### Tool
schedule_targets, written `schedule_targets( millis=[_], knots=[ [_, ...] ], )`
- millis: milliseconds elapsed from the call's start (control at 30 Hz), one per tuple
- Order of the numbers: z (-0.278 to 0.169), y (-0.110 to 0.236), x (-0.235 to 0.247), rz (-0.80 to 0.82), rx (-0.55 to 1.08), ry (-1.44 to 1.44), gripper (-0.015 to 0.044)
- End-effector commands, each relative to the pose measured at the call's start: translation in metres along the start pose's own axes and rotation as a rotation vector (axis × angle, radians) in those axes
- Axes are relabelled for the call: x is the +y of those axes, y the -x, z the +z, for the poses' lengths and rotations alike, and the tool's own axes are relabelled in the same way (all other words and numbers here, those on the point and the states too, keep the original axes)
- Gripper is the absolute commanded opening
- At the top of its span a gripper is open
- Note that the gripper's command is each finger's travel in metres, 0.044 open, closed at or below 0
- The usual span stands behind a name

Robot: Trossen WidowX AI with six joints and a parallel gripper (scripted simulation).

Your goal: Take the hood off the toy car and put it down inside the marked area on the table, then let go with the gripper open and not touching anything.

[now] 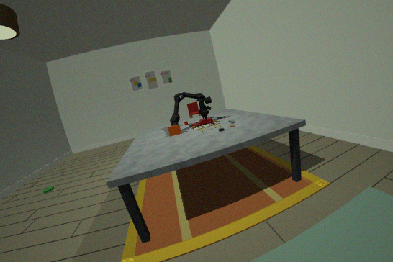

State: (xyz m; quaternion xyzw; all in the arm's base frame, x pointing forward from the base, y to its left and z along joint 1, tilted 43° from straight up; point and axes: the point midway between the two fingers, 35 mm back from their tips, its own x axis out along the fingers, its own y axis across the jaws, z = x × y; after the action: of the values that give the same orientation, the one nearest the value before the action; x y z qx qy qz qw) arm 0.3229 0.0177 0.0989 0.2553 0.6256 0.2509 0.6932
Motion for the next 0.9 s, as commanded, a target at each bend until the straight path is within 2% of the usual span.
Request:
schedule_targets(
  millis=[0,633,767,867],
  knots=[
    [0.0003,-0.0022,0.0003,0.004,-0.002,-0.003,0.044],
    [0.0001,-0.0116,0.0006,0.004,-0.002,-0.003,0.044],
    [-0.0001,-0.0099,0.0003,0.0,0.0,0.0,0.0335],
    [-0.0001,-0.0099,0.0003,0.0,0.0,0.0,0.0315]
  ],
)
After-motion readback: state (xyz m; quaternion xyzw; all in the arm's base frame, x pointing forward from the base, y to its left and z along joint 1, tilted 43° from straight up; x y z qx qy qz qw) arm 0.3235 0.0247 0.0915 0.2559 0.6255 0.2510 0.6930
